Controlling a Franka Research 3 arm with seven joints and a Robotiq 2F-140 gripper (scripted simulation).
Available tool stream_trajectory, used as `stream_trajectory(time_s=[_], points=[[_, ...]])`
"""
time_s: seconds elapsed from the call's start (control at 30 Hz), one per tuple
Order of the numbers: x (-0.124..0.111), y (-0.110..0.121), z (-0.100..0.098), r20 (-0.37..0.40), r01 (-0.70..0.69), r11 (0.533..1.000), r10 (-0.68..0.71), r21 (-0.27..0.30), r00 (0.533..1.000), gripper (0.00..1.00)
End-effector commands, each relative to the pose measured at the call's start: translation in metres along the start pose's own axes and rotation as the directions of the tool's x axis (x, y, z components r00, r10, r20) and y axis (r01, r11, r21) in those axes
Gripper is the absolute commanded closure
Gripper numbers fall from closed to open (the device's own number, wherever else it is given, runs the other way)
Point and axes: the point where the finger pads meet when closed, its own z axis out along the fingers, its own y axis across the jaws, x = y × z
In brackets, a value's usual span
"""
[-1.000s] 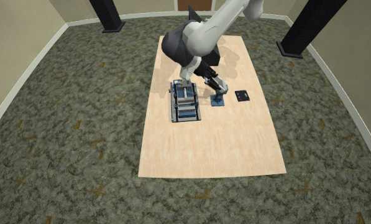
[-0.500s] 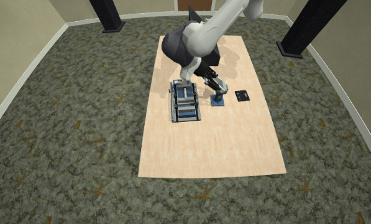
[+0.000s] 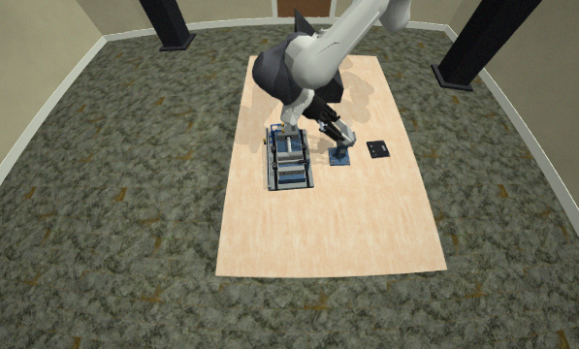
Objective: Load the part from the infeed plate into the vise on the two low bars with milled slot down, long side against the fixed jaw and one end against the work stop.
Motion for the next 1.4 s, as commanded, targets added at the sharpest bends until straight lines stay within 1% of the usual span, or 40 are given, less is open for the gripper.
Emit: stream_trajectory(time_s=[0.0, 0.83, 0.87, 1.37], points=[[-0.0002, -0.0003, 0.0013, 0.003, 0.003, 1.000, -0.003, 0.002, 1.000, 1.00], [-0.0002, -0.0003, 0.0013, 0.003, 0.003, 1.000, -0.003, 0.002, 1.000, 1.00], [-0.0002, -0.0003, 0.0013, 0.003, 0.003, 1.000, -0.003, 0.002, 1.000, 0.49], [-0.0002, -0.0003, 0.0013, 0.003, 0.003, 1.000, -0.003, 0.002, 1.000, 0.49]])
